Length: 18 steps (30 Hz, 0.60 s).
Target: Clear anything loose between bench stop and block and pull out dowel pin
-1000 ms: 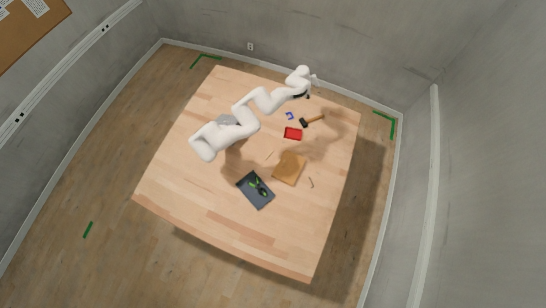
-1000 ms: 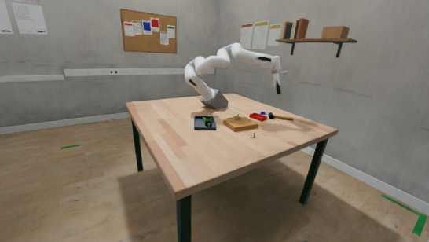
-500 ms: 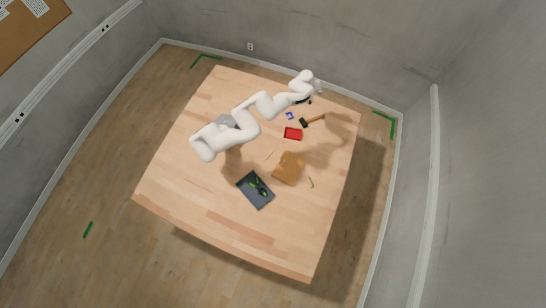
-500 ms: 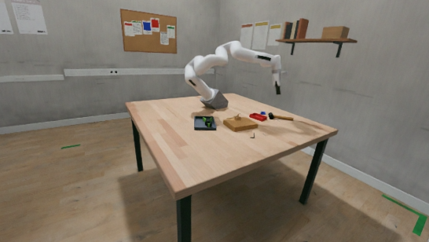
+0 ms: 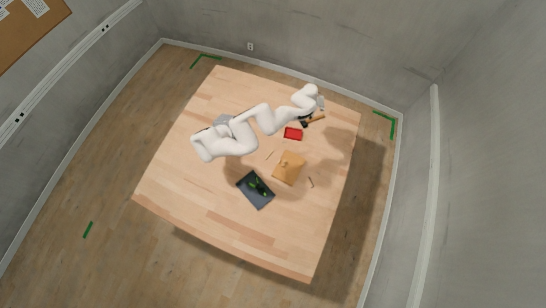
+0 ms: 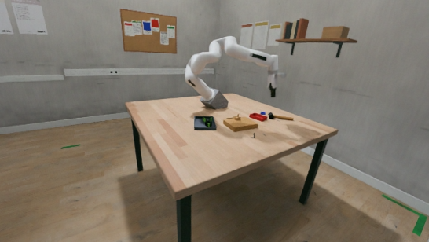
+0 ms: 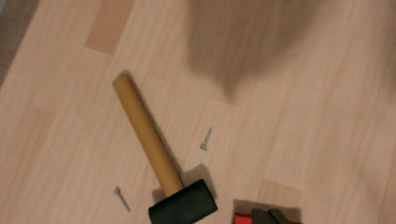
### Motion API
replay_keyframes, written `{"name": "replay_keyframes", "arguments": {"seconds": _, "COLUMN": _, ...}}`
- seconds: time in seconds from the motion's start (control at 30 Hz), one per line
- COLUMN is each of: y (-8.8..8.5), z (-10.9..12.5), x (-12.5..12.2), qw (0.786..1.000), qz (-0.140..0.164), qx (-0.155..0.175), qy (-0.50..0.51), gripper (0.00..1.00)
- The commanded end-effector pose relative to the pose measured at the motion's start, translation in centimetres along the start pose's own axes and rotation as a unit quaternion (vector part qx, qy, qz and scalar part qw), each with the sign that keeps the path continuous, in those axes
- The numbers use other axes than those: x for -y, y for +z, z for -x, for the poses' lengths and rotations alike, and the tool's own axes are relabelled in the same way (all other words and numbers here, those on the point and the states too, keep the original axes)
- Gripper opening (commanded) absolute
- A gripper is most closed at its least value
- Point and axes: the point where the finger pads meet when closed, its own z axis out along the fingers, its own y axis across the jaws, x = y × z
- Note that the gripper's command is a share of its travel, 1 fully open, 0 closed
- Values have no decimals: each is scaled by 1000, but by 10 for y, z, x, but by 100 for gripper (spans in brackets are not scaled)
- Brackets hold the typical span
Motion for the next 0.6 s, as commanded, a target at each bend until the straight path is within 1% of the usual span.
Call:
{"name": "replay_keyframes", "arguments": {"seconds": 0.0, "y": -3, "z": 5, "x": -39, "qw": 1000, "qz": 0, "qx": 3, "qy": 27, "gripper": 0}}
{"name": "replay_keyframes", "arguments": {"seconds": 0.03, "y": -2, "z": 9, "x": -53, "qw": 999, "qz": 2, "qx": 6, "qy": 37, "gripper": 0}}
{"name": "replay_keyframes", "arguments": {"seconds": 0.23, "y": 1, "z": 23, "x": -97, "qw": 997, "qz": 8, "qx": 19, "qy": 69, "gripper": 0}}
{"name": "replay_keyframes", "arguments": {"seconds": 0.47, "y": 6, "z": 48, "x": -149, "qw": 993, "qz": 17, "qx": 35, "qy": 109, "gripper": 0}}
{"name": "replay_keyframes", "arguments": {"seconds": 0.53, "y": 6, "z": 48, "x": -149, "qw": 993, "qz": 17, "qx": 35, "qy": 109, "gripper": 0}}
{"name": "replay_keyframes", "arguments": {"seconds": 0.57, "y": 8, "z": 55, "x": -162, "qw": 992, "qz": 20, "qx": 39, "qy": 119, "gripper": 0}}
